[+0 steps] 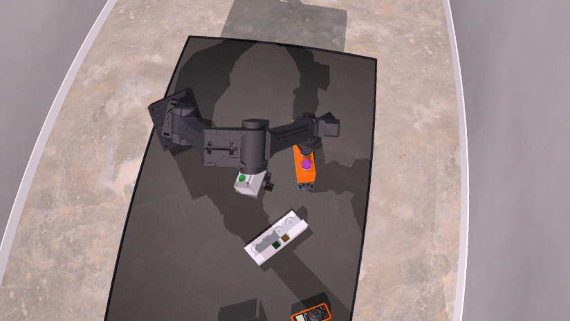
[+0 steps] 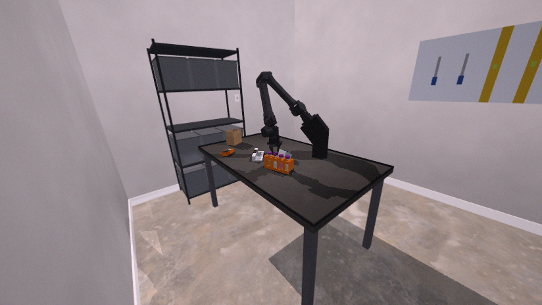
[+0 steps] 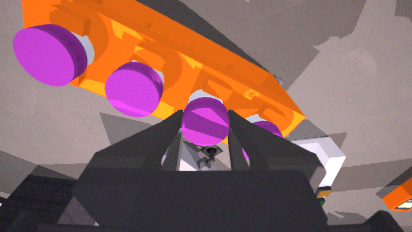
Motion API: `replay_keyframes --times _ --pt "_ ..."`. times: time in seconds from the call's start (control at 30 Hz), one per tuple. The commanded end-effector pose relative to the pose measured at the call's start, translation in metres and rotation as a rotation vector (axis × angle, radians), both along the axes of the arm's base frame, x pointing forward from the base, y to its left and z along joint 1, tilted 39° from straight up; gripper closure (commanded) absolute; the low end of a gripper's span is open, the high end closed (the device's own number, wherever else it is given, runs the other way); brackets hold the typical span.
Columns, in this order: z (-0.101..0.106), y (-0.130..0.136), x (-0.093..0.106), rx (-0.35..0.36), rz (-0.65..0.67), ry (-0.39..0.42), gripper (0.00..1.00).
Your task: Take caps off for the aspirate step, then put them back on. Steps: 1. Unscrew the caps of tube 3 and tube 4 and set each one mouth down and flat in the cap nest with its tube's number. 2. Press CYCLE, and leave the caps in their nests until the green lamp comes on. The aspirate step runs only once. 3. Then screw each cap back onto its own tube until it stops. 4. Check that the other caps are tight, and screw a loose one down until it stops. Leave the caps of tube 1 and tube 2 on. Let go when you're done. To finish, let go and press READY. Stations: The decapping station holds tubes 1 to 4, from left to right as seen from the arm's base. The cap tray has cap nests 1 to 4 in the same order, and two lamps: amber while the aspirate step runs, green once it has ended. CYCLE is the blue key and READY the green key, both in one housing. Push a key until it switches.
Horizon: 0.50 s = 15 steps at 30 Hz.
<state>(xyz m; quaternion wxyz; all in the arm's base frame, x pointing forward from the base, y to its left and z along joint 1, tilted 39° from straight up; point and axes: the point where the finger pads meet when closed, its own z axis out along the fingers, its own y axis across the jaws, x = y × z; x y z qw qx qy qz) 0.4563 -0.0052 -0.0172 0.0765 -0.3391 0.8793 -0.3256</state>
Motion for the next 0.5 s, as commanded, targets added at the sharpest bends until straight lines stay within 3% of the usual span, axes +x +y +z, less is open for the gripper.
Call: replay_keyframes --times 0.0,0.23,0.33,0.47 --pt "0.0135 0.0037 0.0104 -0.095 0.227 0.111 1.00" --pt "0.0142 0.0040 0.0107 -0.220 0.487 0.285 1.00" --pt "0.0141 0.0037 0.0106 -0.224 0.497 0.290 1.00" --pt "0.0138 0.0039 0.0103 -0.299 0.652 0.395 1.00"
